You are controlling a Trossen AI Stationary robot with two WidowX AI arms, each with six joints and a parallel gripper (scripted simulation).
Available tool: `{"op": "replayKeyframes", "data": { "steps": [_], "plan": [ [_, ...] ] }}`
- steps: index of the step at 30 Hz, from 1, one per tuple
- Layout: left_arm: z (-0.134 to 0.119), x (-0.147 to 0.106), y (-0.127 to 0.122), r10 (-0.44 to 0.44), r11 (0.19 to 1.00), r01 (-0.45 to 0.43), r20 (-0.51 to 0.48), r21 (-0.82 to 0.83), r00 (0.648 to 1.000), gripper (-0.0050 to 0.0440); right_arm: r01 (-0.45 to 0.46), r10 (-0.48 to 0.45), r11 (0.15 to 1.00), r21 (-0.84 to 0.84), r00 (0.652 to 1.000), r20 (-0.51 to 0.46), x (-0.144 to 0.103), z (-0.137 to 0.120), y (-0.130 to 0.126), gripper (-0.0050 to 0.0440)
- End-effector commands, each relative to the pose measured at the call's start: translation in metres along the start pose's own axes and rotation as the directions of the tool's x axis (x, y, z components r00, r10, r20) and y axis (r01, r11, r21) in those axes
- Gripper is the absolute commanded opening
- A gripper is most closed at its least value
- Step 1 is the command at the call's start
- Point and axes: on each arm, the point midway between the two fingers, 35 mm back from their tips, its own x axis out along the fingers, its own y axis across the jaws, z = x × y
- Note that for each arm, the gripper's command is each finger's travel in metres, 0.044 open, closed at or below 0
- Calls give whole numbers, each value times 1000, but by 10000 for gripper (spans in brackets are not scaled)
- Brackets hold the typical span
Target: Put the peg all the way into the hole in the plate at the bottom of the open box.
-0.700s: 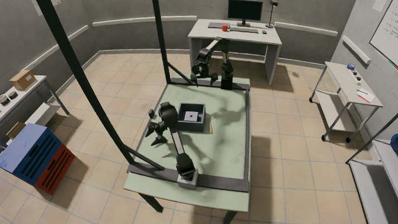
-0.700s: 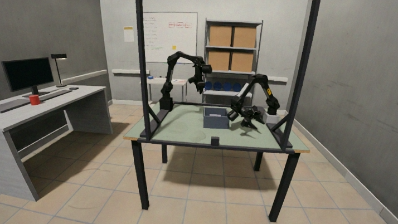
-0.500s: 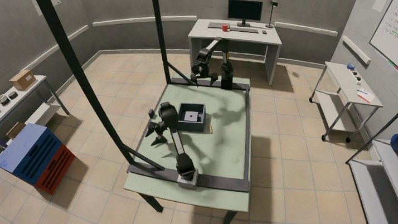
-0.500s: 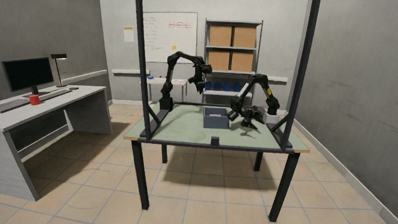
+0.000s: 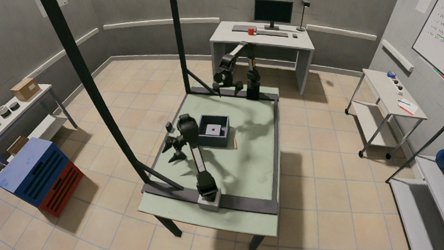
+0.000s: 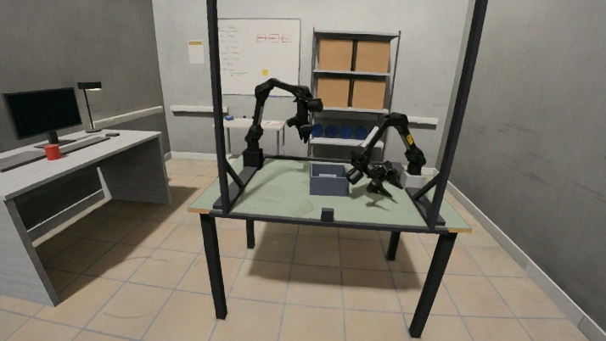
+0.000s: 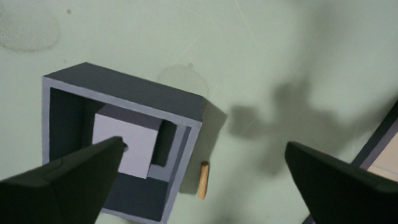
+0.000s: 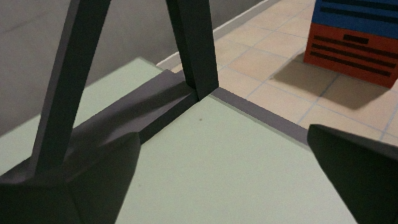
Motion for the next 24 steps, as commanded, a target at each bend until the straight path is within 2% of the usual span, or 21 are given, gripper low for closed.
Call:
{"op": "replayKeyframes", "data": {
  "steps": [1,6,11,13,18,24],
  "plan": [
    [-6,-4,6,26,999,-26,-14,-37,1000,440,17,-17,1000,-15,1000,-22,-7,8,-1,440],
    [-16,7,15,60,964,-60,-7,-260,998,440,38,-33,997,60,996,-86,-16,5,1,440],
    [-25,23,24,98,846,-83,0,-527,995,440,84,-59,985,151,985,-165,-28,2,2,440],
    [-25,23,24,98,846,-83,0,-527,995,440,84,-59,985,151,985,-165,-28,2,2,440],
    [-31,37,32,128,686,-91,-4,-722,992,440,142,-87,963,228,968,-235,-39,-1,3,440],
    [-41,50,44,162,471,-101,-26,-876,986,440,220,-122,926,306,943,-309,-53,-5,3,440]
  ]
}}
